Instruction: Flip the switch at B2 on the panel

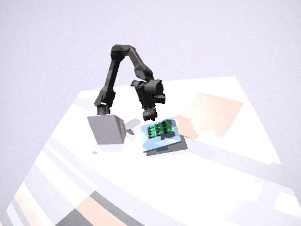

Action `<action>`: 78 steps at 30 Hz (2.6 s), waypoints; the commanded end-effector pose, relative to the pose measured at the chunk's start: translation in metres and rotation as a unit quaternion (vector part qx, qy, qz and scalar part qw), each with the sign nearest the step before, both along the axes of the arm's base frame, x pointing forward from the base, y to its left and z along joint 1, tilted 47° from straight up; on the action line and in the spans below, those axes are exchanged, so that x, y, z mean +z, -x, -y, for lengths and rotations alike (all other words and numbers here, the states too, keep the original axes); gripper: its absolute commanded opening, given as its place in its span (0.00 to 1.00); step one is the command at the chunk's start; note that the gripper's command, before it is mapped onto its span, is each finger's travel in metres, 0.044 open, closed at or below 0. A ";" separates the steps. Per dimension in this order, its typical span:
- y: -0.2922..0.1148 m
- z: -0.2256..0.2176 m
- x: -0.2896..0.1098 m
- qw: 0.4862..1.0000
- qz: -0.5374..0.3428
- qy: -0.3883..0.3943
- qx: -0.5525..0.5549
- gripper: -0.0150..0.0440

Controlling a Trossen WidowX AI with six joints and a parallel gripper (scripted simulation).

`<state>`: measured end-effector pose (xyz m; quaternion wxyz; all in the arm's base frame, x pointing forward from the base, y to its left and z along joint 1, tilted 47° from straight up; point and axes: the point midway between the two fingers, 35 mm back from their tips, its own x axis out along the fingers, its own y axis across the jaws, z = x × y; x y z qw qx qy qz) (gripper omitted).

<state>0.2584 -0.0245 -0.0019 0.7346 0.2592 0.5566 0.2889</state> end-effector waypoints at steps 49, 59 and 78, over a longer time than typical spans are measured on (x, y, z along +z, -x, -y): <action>-0.005 -0.038 -0.029 1.000 0.003 -0.007 -0.002 0.25; -0.005 -0.039 -0.029 1.000 0.003 -0.007 -0.002 0.25; -0.005 -0.040 -0.031 1.000 0.003 -0.007 -0.002 0.25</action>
